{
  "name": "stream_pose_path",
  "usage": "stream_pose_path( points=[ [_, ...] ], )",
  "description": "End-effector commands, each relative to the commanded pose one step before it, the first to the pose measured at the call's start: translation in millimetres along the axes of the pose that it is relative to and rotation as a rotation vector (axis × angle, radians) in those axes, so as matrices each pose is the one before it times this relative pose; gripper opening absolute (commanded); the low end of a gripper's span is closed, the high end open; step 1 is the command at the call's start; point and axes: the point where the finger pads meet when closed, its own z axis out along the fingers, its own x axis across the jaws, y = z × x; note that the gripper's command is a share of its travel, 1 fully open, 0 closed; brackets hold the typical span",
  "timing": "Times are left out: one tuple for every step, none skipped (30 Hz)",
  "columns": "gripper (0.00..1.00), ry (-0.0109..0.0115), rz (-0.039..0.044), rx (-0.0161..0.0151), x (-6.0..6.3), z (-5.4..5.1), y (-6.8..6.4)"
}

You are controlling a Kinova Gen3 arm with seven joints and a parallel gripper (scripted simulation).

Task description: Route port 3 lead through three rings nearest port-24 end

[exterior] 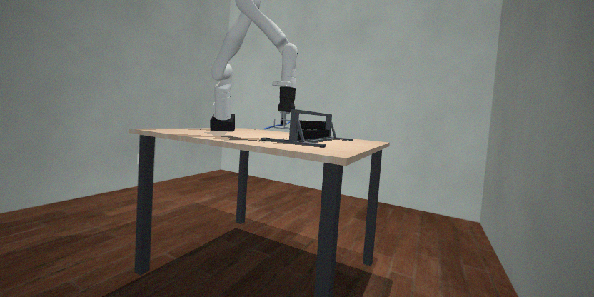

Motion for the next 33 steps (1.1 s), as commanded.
stream_pose_path(
  points=[
    [0.0, -0.00072, 0.00148, 0.00178, -0.23, 0.0, -1.43],
    [0.0, 0.0, 0.0, 0.0, 0.0, 0.08, 0.0],
    [0.0, 0.0, 0.0, 0.0, 0.0, 0.05, 0.0],
    [0.0, 0.0, 0.0, 0.0, 0.0, 0.03, 0.0],
    [0.0, 0.0, 0.0, 0.0, 0.0, 0.01, 0.0],
    [0.0, 0.0, 0.0, 0.0, 0.0, 0.0, 0.0],
    [0.0, 0.0, 0.0, 0.0, 0.0, 0.0, 0.0],
    [0.0, 0.0, 0.0, 0.0, -0.03, 0.0, 0.0],
    [0.0, 0.0, 0.0, 0.0, -0.08, 0.0, 0.0],
    [0.0, 0.0, 0.0, 0.0, -0.14, 0.0, 0.0],
    [0.0, 0.0, 0.0, 0.0, -0.22, 0.0, 0.0],
    [0.0, 0.0, 0.0, 0.0, -0.32, 0.0, 0.0],
    [0.0, 0.0, 0.0, 0.0, 0.0, 0.0, 0.0],
    [0.0, 0.0, 0.0, 0.0, 0.0, 0.0, 0.0],
    [0.0, 0.0, 0.0, 0.0, -0.42, 0.0, 0.0],
    [0.0, 0.0, 0.0, 0.0, -0.53, 0.0, 0.0],
    [0.0, 0.0, 0.0, 0.0, -0.64, 0.0, 0.0],
    [0.0, 0.0, 0.0, 0.0, -0.76, 0.0, 0.0],
    [0.0, 0.0, 0.0, 0.0, -0.87, 0.0, 0.0],
    [0.0, 0.0, 0.0, 0.0, -0.99, 0.0, 0.0],
    [0.0, 0.0, 0.0, 0.0, -1.1, 0.0, 0.0],
    [0.0, 0.0, 0.0, 0.0, -1.2, 0.0, 0.0],
    [0.0, 0.0, 0.0, 0.0, -1.29, 0.0, 0.0],
    [0.0, 0.0, 0.0, 0.0, -1.38, 0.0, 0.0],
    [0.0, 0.0, 0.0, 0.0, -1.46, 0.0, 0.0],
    [0.0, 0.0, 0.0, 0.0, -1.52, 0.0, 0.0],
    [0.0, 0.0, 0.0, 0.0, -1.58, 0.0, 0.0],
    [0.0, 0.0, 0.0, 0.0, -1.62, 0.0, 0.0],
    [0.0, 0.00001, 0.0, -0.00001, -1.65, 0.0, 0.0],
    [0.0, 0.0, 0.0, 0.0, 0.0, 0.0, 0.0],
    [0.0, 0.0, 0.0, 0.0, 0.0, 0.0, 0.0],
    [0.0, -0.00001, 0.0, 0.00001, -1.67, 0.0, 0.0],
    [0.0, 0.0, 0.0, 0.0, -1.67, 0.0, 0.0]
  ],
)
